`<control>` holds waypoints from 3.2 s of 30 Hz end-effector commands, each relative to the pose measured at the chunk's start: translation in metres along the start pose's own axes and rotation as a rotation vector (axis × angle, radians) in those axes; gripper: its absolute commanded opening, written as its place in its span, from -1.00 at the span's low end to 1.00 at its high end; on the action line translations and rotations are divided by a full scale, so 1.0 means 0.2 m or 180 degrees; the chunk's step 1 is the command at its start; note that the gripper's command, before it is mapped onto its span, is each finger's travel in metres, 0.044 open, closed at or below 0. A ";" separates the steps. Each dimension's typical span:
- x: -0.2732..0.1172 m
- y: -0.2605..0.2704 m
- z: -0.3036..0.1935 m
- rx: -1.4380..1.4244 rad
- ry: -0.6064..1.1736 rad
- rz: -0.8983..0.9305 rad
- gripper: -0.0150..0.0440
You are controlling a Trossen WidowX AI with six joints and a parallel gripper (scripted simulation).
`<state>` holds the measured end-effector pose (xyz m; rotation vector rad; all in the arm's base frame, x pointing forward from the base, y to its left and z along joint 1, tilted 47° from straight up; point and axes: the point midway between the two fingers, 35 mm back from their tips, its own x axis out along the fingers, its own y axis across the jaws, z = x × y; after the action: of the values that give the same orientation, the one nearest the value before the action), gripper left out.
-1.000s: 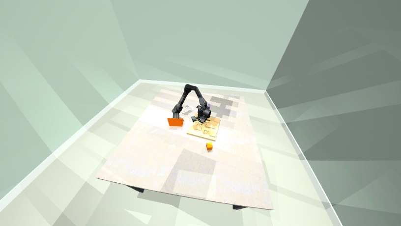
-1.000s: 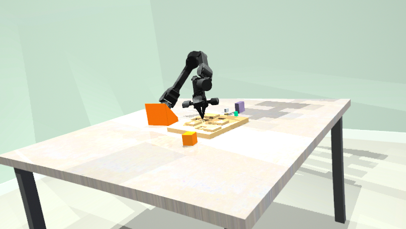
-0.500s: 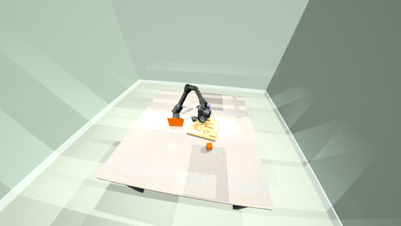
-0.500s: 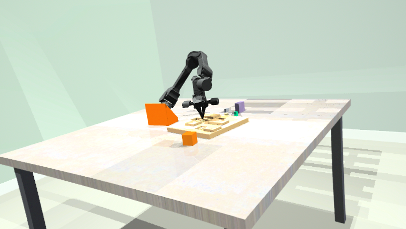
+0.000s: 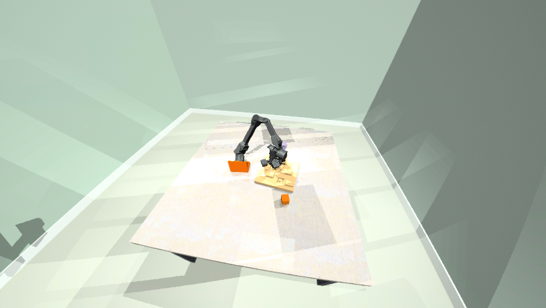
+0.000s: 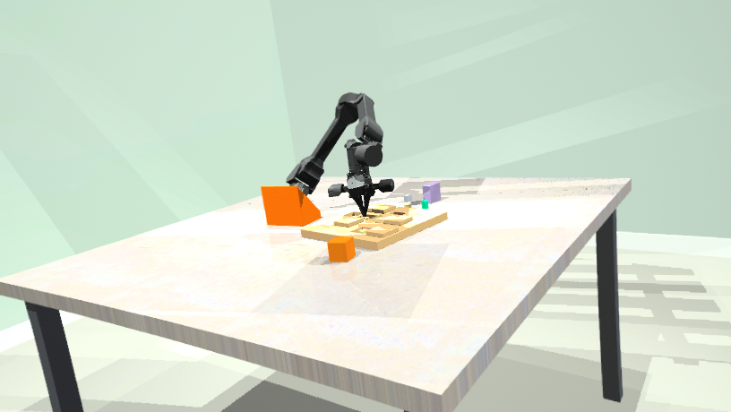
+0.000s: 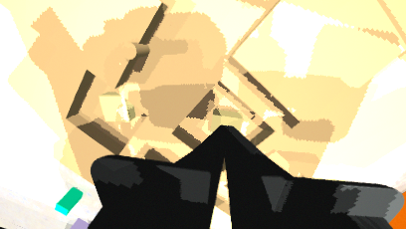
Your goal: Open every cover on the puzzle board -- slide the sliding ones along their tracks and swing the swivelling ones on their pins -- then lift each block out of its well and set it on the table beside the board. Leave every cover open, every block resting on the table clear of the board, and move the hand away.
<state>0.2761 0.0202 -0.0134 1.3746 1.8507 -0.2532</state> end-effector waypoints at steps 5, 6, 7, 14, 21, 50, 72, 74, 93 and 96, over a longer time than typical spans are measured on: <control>0.02 0.00 0.00 0.0012 0.0008 0.0007 -0.49; 0.02 0.00 0.00 0.0012 0.0008 0.0007 -0.49; 0.02 0.01 0.00 0.0012 0.0008 0.0007 -0.49; 0.03 0.01 -0.01 0.0012 0.0008 0.0007 -0.49; 0.03 0.01 -0.01 0.0040 0.0008 0.0007 -0.49; -0.28 0.01 -0.01 0.0132 0.0002 0.0002 0.00; -0.12 0.01 0.00 0.0131 0.0005 0.0005 0.00; -0.12 0.01 0.00 0.0131 0.0005 0.0005 0.00; -0.08 0.01 -0.01 0.0131 0.0005 0.0005 0.00; -0.06 0.01 -0.01 0.0131 0.0005 0.0006 0.00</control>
<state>0.2788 0.0106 -0.0021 1.3974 1.8543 -0.2907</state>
